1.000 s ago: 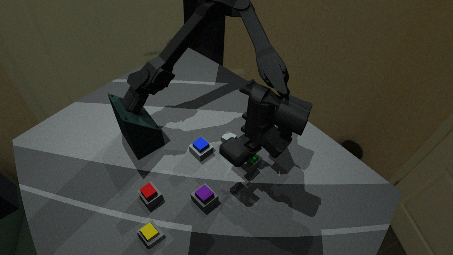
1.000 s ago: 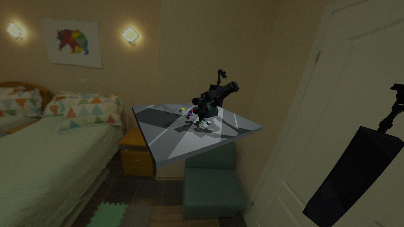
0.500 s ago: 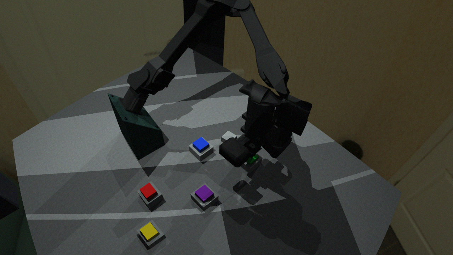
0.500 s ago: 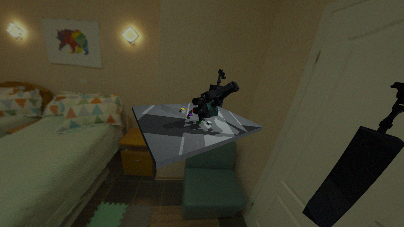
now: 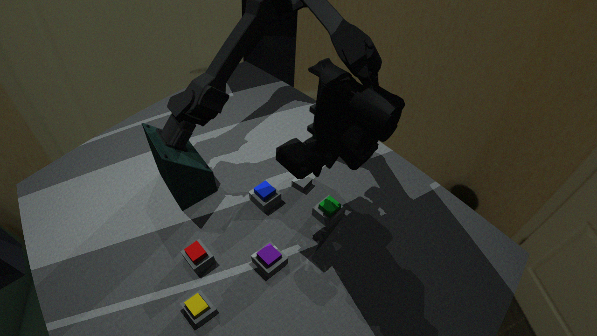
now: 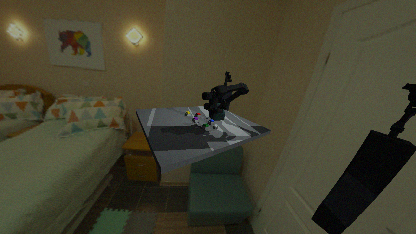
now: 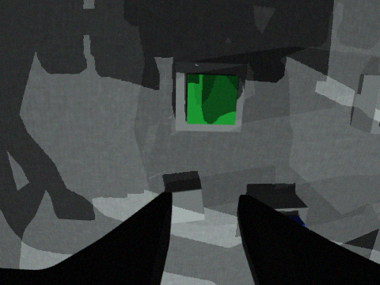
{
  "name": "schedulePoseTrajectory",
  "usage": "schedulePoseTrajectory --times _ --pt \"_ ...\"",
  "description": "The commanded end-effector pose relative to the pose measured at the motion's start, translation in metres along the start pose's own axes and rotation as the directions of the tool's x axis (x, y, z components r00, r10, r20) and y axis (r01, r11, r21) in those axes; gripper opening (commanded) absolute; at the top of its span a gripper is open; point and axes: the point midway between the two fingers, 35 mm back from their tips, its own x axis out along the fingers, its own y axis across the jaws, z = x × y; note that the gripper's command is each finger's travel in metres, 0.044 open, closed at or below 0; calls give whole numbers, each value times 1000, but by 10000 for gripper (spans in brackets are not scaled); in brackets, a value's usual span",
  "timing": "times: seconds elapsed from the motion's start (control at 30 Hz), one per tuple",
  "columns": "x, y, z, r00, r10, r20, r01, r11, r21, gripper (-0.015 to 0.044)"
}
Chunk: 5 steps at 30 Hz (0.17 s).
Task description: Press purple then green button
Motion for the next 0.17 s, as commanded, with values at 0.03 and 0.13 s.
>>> schedulePoseTrajectory --times 0.03,0.13 --pt "-27 14 -22 1000 7 25 -7 1000 -24 256" --pt "-27 14 -22 1000 7 25 -7 1000 -24 309"
